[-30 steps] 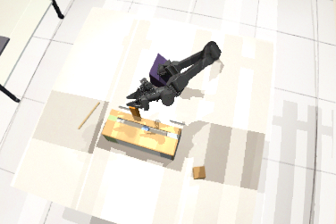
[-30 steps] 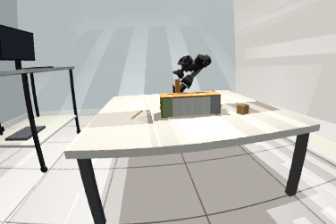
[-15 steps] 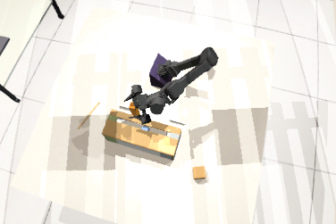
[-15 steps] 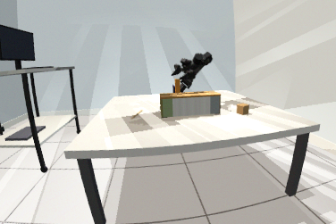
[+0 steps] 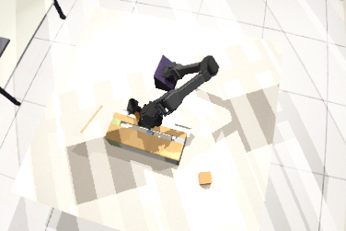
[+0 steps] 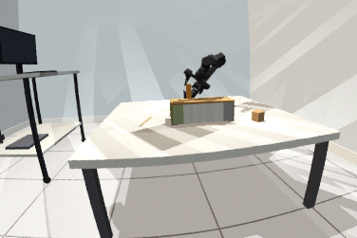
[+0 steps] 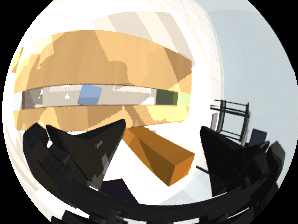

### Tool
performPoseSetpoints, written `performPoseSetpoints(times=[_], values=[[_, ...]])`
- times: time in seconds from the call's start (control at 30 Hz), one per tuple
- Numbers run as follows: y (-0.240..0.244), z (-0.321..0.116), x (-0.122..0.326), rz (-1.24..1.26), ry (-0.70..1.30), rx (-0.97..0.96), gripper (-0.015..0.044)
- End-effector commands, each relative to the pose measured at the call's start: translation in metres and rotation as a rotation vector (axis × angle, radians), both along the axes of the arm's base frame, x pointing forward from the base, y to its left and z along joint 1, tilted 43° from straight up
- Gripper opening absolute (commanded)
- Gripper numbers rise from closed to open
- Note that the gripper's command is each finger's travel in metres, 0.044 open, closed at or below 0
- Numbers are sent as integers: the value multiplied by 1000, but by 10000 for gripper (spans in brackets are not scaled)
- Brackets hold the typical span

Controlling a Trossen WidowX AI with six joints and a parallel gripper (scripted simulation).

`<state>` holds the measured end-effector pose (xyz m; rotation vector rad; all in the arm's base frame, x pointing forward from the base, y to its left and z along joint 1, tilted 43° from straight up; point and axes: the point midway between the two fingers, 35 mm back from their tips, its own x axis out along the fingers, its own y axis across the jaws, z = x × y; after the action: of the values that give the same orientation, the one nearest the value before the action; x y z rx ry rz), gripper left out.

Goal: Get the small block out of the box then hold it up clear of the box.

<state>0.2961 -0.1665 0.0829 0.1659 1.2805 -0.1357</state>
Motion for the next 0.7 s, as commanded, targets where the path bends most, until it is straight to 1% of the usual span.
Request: performPoseSetpoints(times=[0.0, 0.23, 0.47, 0.67], values=[[23, 3, 13, 796, -69, 155, 400], [36, 11, 19, 1169, -235, 215, 400], [44, 20, 26, 1499, -464, 201, 400], [45, 21, 27, 1532, -494, 196, 400]])
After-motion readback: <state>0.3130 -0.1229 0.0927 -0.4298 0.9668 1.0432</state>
